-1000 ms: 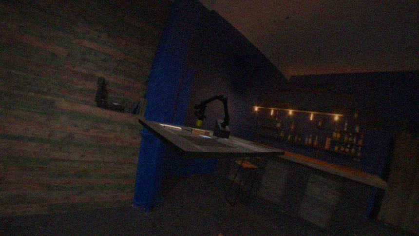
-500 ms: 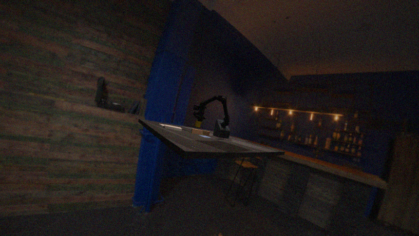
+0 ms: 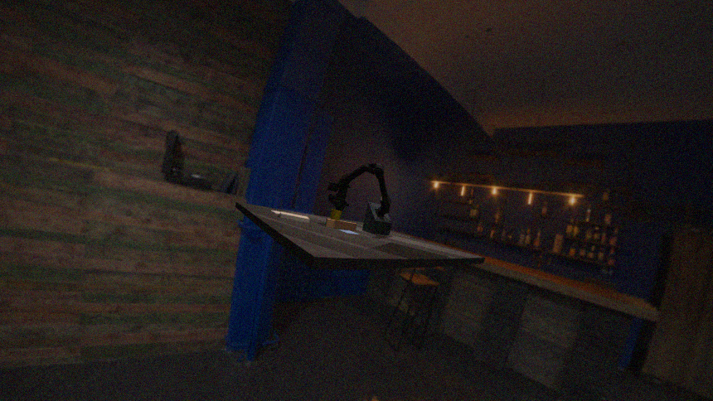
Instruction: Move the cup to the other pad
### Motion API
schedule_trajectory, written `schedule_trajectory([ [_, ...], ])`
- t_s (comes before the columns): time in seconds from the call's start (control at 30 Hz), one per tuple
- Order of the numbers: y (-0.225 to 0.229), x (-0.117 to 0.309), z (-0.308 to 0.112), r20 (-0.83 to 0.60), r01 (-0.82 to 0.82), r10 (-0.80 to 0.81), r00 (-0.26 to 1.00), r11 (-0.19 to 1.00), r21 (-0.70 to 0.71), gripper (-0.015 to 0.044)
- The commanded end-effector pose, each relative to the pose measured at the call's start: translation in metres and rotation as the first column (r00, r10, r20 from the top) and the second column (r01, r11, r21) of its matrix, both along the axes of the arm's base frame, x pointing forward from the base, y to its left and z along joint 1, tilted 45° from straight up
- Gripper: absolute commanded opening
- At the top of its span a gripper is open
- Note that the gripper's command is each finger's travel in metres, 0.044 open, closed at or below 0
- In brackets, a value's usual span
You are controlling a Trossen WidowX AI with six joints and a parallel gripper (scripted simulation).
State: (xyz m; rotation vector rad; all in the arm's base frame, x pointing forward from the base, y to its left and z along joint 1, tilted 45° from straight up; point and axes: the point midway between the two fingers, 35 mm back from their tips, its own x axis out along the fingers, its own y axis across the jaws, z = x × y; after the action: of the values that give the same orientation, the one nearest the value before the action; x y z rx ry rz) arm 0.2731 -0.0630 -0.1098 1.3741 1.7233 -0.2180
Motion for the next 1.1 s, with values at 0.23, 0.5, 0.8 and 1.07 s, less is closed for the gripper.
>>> schedule_trajectory([
  [0.23,0.014,-0.002,-0.015,-0.007,0.004,-0.004,1.000,1.000,0.007,0.0000],
  [0.5,0.023,-0.003,-0.024,-0.007,0.004,-0.004,1.000,1.000,0.008,0.0000],
  [0.8,0.021,-0.001,-0.022,-0.002,-0.001,0.001,1.000,1.000,0.003,0.0000],
  [1.07,0.021,-0.001,-0.022,-0.002,-0.001,0.001,1.000,1.000,0.003,0.0079],
])
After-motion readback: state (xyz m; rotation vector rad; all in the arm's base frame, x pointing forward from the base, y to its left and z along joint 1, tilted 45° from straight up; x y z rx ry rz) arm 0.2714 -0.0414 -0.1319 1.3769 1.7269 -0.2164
